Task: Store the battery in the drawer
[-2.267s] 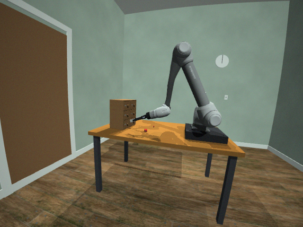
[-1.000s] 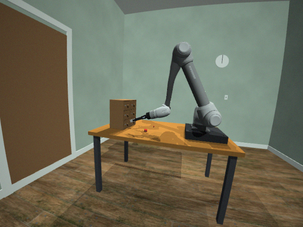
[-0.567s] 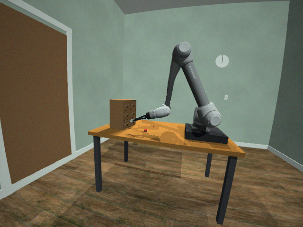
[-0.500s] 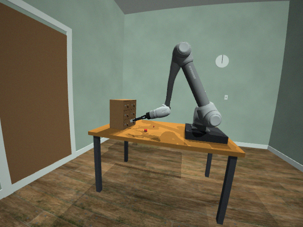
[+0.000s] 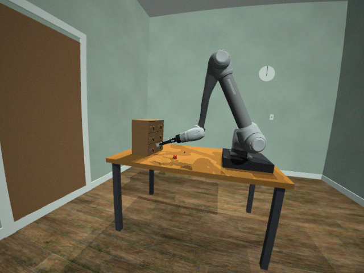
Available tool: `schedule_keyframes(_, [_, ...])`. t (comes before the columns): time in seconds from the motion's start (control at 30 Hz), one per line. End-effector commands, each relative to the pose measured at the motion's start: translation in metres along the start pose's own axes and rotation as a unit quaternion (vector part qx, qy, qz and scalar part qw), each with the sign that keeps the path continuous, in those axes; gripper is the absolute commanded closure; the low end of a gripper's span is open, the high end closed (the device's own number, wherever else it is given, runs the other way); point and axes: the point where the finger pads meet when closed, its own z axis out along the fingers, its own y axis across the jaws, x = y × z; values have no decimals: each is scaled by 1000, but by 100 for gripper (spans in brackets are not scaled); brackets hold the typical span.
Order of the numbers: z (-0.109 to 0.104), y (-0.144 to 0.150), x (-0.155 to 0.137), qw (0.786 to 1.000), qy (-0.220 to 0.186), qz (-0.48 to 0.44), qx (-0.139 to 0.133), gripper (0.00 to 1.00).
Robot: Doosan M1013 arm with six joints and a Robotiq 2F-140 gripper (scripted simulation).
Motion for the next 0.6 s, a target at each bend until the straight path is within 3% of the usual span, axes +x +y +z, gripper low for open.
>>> schedule_keyframes(0.0, [-3,0,8,1000,0,0,0,0])
schedule_keyframes(0.33, [-12,0,34,1000,0,0,0,0])
schedule_keyframes(0.57, [-13,0,35,1000,0,0,0,0])
